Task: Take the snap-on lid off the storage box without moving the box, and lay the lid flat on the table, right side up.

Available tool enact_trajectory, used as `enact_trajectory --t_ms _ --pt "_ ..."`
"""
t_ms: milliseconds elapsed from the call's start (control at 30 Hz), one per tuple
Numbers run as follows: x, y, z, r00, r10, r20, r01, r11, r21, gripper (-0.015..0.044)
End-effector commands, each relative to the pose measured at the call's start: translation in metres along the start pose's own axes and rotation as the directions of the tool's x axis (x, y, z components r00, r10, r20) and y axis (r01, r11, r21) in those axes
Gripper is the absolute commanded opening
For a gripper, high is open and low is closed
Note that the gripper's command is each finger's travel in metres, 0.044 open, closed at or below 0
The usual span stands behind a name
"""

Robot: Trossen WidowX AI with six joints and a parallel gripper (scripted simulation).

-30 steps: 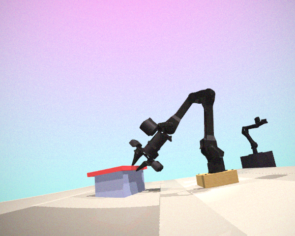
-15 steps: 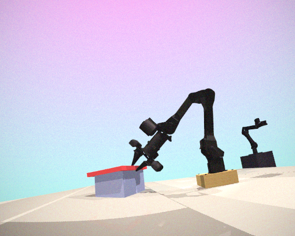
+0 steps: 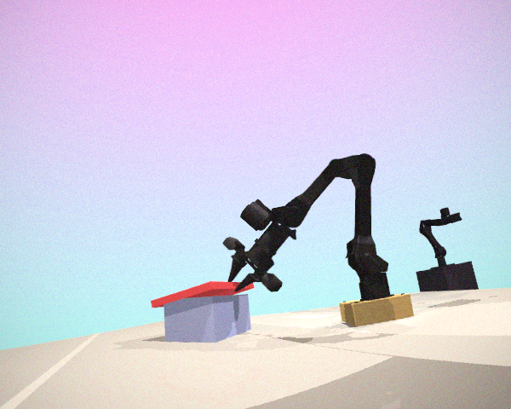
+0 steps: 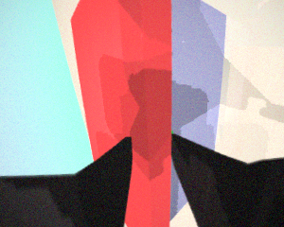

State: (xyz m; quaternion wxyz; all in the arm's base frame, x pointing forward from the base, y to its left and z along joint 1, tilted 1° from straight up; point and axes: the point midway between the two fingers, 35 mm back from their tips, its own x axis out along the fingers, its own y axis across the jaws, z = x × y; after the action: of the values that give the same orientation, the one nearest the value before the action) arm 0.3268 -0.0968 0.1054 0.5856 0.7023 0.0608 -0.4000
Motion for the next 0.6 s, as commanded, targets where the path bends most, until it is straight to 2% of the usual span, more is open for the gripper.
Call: enact_trajectory --t_ms 0,567 --pt "-0.006 0.011 0.000 1.000 0.017 -0.003 -0.017 1.000 -0.001 0.0000" --pt "-0.015 0.032 0.000 1.000 0.017 -0.003 -0.017 1.000 -0.001 0.0000"
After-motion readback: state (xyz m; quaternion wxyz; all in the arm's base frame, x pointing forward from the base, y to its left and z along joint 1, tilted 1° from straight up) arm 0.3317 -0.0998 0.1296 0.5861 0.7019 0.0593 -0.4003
